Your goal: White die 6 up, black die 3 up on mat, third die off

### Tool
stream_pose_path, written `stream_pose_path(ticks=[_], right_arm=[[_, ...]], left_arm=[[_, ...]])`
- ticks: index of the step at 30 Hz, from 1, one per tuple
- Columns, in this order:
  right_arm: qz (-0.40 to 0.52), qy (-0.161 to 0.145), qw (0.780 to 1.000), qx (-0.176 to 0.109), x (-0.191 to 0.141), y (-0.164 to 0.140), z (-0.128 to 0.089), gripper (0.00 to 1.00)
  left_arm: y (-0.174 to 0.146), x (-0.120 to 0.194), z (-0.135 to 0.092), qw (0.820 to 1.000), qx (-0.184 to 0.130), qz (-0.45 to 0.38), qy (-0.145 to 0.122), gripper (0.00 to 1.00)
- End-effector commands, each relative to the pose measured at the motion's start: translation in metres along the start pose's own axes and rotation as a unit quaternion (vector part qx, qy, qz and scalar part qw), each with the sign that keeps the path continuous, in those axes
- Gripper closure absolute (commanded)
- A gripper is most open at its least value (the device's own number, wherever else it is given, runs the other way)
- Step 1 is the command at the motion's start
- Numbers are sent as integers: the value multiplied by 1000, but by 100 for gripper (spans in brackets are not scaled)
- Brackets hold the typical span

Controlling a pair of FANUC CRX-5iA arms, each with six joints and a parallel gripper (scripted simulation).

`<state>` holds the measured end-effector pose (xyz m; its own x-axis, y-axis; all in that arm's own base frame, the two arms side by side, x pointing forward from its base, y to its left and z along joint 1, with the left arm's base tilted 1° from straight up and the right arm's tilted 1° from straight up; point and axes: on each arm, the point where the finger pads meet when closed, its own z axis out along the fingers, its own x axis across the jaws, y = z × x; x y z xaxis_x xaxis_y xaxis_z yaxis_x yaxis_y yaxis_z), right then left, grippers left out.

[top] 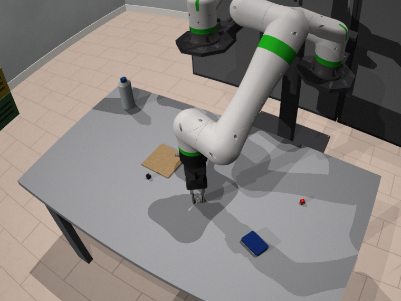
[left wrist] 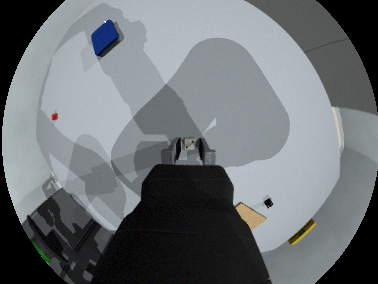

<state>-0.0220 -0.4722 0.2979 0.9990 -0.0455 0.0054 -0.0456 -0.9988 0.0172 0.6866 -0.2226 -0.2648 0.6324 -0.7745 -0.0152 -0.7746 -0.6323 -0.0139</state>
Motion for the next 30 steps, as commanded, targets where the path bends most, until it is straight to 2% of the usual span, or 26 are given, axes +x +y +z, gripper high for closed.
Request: stream_pose_path(ticks=[1,14,15,30], right_arm=[[0,0,1000,-1,0,0,-1,0],[0,0,1000,-1,0,0,-1,0],[0,0,1000,-1,0,0,-1,0],[0,0,1000,-1,0,0,-1,0]], left_arm=[[-1,1,-2,1000,1,0,1,36],[-1,1,-2,1000,1,0,1,36],[-1,1,-2,1000,1,0,1,66],[-1,1,-2,1000,1,0,1,66]])
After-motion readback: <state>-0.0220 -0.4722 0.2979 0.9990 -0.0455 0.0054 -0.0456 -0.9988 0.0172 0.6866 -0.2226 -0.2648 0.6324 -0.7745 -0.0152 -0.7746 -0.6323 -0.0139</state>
